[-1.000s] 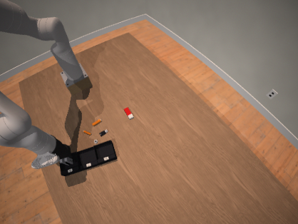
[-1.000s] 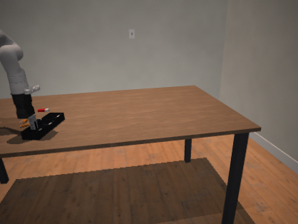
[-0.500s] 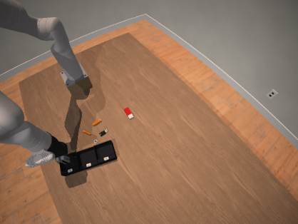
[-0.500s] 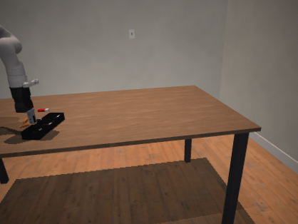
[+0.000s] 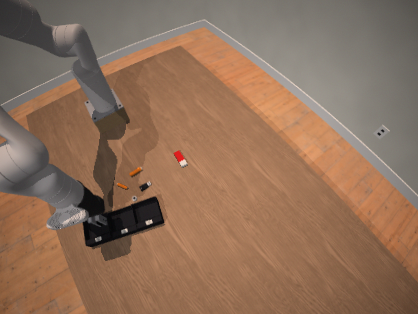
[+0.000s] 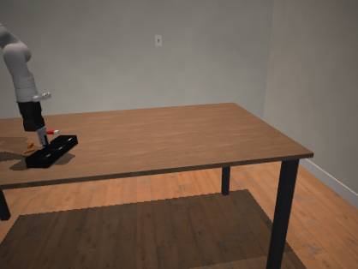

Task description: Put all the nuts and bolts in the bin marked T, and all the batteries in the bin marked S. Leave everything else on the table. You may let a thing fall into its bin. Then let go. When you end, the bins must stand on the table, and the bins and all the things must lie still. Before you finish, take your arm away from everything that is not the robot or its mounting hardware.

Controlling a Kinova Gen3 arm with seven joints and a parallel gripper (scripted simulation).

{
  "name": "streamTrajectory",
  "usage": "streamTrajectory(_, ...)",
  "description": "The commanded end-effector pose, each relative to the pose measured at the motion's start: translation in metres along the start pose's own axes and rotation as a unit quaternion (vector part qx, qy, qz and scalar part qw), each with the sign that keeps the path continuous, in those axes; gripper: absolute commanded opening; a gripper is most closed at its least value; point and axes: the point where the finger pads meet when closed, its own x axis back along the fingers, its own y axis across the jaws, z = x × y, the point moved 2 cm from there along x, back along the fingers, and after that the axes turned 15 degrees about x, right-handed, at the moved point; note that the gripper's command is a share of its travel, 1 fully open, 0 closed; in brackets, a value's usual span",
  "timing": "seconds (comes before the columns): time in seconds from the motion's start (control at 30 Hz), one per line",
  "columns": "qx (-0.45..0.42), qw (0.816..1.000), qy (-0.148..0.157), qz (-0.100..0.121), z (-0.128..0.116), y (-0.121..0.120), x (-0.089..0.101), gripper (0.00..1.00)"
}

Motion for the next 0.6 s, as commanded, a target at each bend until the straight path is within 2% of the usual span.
streamTrajectory(0.0,0.008,1.0,0.001,-0.001,0.005,-0.016,0.001,0.31)
streamTrajectory(0.23,0.008,1.0,0.001,-0.001,0.013,-0.05,0.001,0.31)
streamTrajectory(0.47,0.008,1.0,0.001,-0.001,0.013,-0.05,0.001,0.31)
streamTrajectory(0.57,0.008,1.0,0.001,-0.001,0.013,-0.05,-0.007,0.31)
